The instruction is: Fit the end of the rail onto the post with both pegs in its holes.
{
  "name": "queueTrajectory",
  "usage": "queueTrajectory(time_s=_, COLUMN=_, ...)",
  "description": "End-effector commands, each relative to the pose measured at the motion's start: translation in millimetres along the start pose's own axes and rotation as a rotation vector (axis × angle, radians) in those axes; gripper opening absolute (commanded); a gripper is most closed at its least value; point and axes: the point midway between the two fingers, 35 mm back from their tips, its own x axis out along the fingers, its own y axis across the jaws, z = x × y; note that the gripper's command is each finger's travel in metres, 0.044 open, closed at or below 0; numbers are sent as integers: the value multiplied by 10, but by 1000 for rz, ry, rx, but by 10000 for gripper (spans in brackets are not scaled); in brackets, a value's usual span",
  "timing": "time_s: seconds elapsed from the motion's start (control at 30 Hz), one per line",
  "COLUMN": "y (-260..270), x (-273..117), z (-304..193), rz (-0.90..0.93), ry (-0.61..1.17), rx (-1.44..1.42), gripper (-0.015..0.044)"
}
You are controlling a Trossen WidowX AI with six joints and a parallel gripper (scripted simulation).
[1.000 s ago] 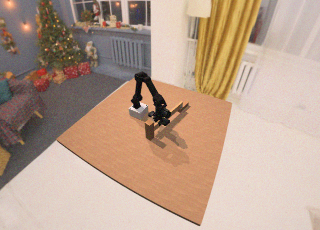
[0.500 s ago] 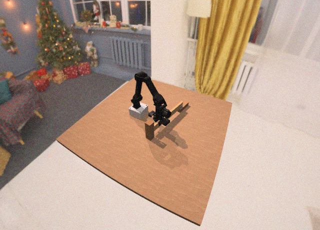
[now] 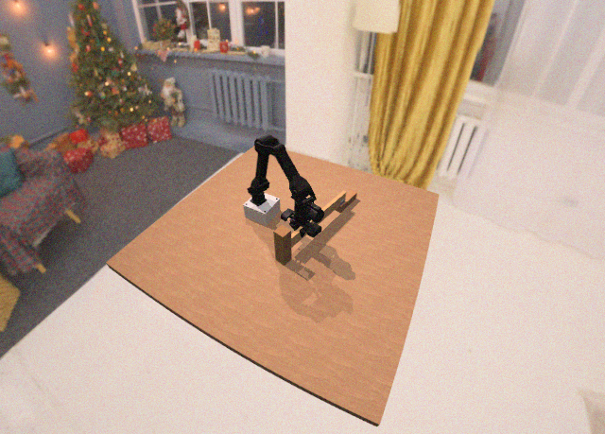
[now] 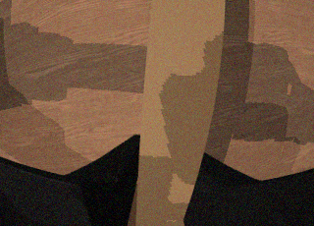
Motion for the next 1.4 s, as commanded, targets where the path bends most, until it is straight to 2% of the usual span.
queueTrajectory(time_s=0.0, y=-10, x=-2, z=13, rz=-5, ry=-2, rx=0, gripper=0)
queueTrajectory(time_s=1.37, y=0, x=-6, z=-60, rz=-5, ry=-2, rx=0, gripper=0)
